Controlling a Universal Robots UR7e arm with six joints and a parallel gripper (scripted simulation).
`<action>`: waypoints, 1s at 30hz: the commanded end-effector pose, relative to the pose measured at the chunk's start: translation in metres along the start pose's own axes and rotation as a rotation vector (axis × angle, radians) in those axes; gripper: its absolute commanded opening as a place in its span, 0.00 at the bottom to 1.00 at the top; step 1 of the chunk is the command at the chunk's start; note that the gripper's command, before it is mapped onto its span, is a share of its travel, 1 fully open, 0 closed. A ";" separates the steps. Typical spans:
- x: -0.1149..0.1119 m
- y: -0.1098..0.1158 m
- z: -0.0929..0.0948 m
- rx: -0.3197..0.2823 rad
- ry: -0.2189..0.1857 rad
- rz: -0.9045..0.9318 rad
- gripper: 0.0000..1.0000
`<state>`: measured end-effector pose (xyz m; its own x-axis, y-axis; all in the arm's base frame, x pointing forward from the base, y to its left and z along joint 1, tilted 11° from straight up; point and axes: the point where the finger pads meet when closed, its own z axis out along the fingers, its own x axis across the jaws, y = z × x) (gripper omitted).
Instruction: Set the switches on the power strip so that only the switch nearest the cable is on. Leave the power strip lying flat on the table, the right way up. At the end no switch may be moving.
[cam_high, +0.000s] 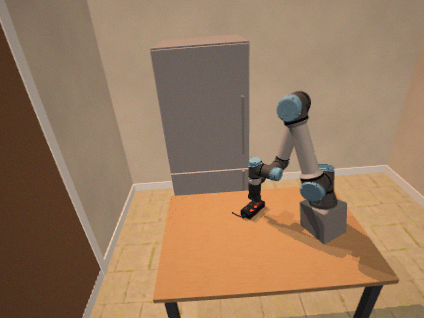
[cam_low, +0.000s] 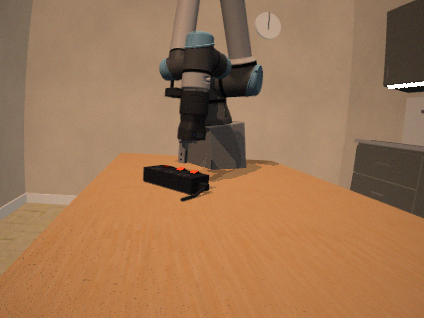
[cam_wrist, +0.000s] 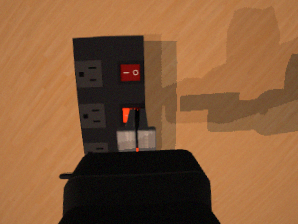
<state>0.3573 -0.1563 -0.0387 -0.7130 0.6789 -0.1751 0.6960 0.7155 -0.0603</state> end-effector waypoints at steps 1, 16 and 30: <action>-0.001 0.000 0.004 0.000 -0.002 0.000 0.00; -0.001 0.000 0.009 0.000 -0.002 0.000 0.00; -0.001 0.000 0.009 0.000 -0.002 0.000 0.00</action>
<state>0.3582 -0.1579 -0.0475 -0.7130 0.6788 -0.1758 0.6960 0.7155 -0.0602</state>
